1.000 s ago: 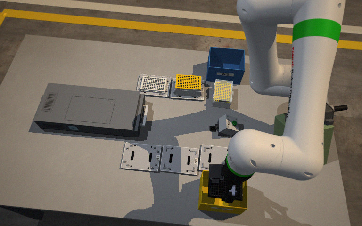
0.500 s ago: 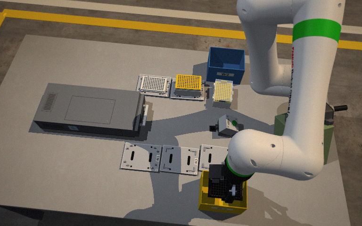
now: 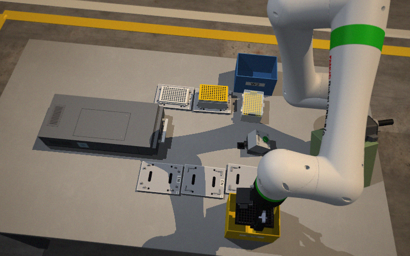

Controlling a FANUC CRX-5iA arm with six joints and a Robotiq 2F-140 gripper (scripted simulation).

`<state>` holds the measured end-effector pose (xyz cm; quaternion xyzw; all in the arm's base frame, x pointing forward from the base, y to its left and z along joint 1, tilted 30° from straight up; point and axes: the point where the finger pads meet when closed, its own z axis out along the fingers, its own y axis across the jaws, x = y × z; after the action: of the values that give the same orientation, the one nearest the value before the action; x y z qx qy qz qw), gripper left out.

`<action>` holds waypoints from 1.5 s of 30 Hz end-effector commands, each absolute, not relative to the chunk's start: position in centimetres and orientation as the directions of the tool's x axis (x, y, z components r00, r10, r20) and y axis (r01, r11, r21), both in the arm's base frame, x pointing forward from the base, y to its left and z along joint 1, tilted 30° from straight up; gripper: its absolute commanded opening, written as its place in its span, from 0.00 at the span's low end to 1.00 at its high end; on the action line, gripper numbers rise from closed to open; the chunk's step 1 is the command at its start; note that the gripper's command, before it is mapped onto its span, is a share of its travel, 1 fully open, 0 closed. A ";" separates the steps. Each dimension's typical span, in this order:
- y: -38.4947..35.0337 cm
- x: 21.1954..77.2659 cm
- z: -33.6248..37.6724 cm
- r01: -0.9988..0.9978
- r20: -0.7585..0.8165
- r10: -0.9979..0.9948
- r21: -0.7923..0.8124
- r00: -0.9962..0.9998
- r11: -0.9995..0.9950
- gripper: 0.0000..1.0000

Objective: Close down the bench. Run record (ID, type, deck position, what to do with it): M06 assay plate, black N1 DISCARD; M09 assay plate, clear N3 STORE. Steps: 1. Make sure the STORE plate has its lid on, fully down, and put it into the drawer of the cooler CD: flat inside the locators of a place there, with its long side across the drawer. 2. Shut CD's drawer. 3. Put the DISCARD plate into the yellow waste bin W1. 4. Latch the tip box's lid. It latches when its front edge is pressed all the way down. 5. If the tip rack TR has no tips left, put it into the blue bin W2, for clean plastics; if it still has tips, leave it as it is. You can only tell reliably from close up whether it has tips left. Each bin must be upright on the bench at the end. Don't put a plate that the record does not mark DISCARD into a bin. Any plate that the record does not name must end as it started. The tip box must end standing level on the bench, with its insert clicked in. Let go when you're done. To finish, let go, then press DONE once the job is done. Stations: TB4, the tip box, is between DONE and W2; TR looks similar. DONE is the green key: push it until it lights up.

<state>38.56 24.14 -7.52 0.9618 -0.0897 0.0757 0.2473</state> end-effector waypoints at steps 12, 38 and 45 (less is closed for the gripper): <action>23.5 38.8 -8.8 -0.210 0.191 -0.134 0.461 0.972 -0.862 0.10; 22.9 38.9 -9.7 -0.210 0.191 -0.134 0.461 0.972 -0.862 0.10; 22.9 38.9 -9.7 -0.210 0.191 -0.134 0.461 0.972 -0.862 0.70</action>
<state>38.83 22.85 -9.79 0.9618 -0.0897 0.0757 0.2472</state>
